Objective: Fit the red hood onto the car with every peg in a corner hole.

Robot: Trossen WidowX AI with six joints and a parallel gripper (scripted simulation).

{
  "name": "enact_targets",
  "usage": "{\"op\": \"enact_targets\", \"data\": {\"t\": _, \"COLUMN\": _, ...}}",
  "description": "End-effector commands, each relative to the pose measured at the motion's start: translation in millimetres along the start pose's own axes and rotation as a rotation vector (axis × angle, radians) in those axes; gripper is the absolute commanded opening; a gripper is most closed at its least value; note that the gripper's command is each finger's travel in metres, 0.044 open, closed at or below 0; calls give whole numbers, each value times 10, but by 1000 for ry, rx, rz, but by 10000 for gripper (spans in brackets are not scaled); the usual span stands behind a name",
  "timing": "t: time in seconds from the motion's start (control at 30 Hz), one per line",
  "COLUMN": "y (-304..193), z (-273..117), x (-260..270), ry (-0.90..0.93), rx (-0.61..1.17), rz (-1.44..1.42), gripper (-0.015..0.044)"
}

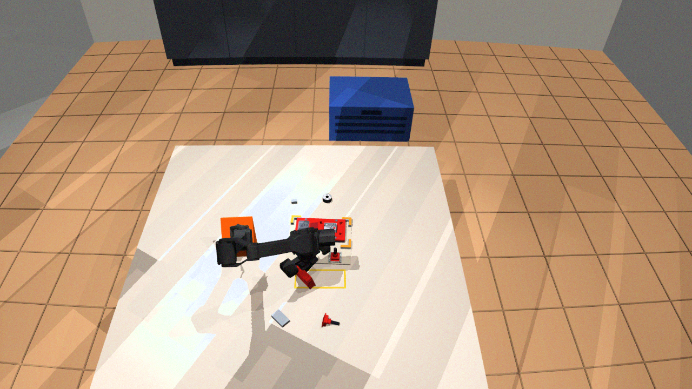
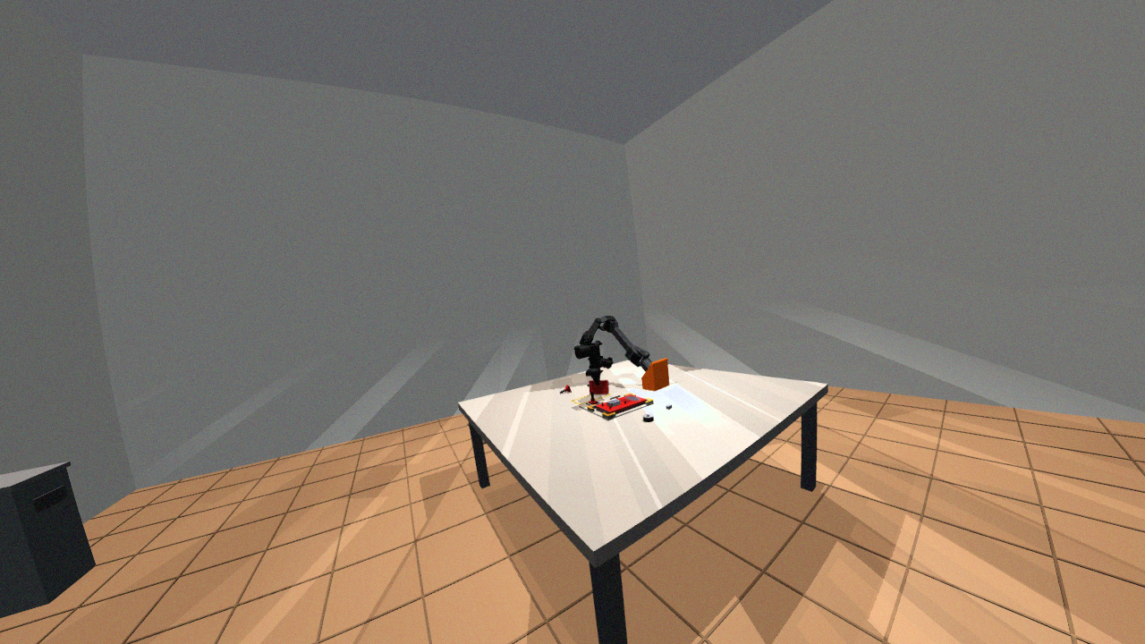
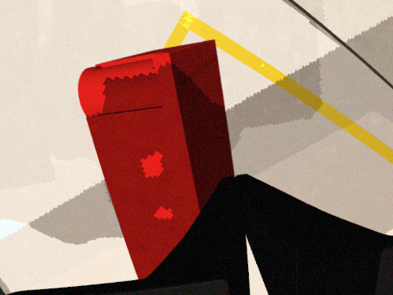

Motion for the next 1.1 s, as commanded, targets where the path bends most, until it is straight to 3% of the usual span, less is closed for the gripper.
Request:
{"op": "enact_targets", "data": {"t": 0.0, "y": -2, "z": -6, "x": 41, "ry": 0, "rx": 4, "rz": -3, "gripper": 0}}
{"op": "enact_targets", "data": {"t": 0.87, "y": -4, "z": -5, "x": 190, "ry": 1, "rx": 4, "rz": -4, "gripper": 0}}
{"op": "enact_targets", "data": {"t": 1.07, "y": -3, "z": -363, "x": 137, "ry": -5, "rx": -4, "rz": -5, "gripper": 0}}
Point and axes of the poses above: the point midway between the two fingers, 35 mm back from their tips, its own z axis out along the fingers, its own x axis across the jaws, y = z × x, the point moved 4 cm from there along -z, back along the fingers, and after that the axes turned 3 degrees about z, right-handed, at the moved point
